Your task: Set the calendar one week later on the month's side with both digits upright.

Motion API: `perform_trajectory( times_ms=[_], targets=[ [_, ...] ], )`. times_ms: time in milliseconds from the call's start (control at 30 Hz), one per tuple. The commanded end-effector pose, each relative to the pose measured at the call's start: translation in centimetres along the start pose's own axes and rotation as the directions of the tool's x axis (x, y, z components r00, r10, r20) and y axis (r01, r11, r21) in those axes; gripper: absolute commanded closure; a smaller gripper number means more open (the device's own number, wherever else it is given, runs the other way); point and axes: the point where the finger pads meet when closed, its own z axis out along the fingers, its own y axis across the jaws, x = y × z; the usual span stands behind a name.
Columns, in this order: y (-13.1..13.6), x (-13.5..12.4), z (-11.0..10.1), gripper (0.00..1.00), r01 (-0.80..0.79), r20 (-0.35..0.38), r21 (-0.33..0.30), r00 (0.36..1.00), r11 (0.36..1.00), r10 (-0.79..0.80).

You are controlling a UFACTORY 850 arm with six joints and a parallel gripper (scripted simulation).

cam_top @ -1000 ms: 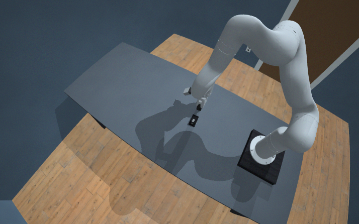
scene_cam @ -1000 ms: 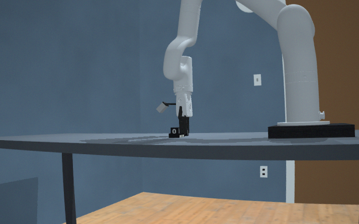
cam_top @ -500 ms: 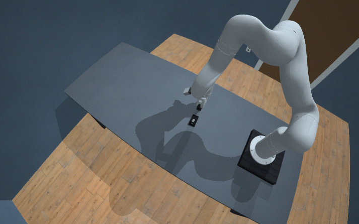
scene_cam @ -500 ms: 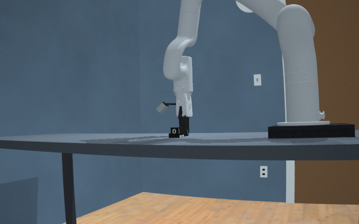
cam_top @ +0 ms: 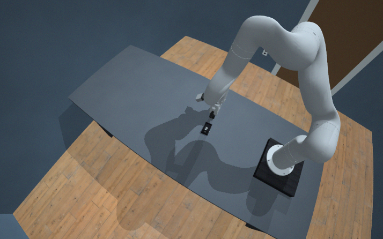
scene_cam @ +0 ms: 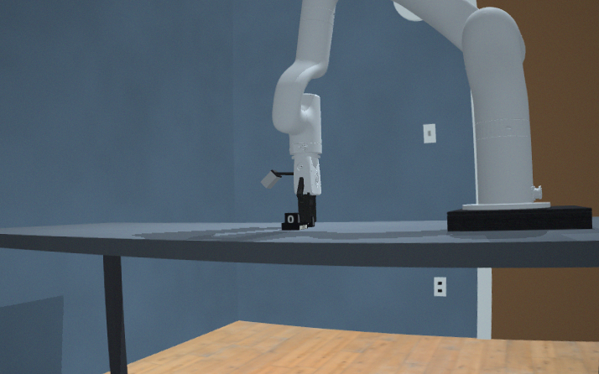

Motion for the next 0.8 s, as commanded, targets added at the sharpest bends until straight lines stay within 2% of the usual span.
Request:
perform_trajectory(
  times_ms=[0, 367, 600, 667, 767],
  targets=[
    [0.0, 0.1, -0.1, 0.53, 0.0, -0.002, 0.0, 1.0, 1.0, 0.0],
    [0.0, 0.1, -0.4, 0.53, 0.0, -0.002, 0.0, 1.0, 1.0, 0.0],
    [0.0, 0.1, -2.8, 0.53, 0.0, -0.002, 0.0, 1.0, 1.0, 0.0],
    [0.0, 0.1, -2.8, 0.53, 0.0, -0.002, 0.0, 1.0, 1.0, 0.0],
    [0.0, 0.1, -4.5, 0.53, 0.0, -0.002, 0.0, 1.0, 1.0, 0.0]
  ],
)
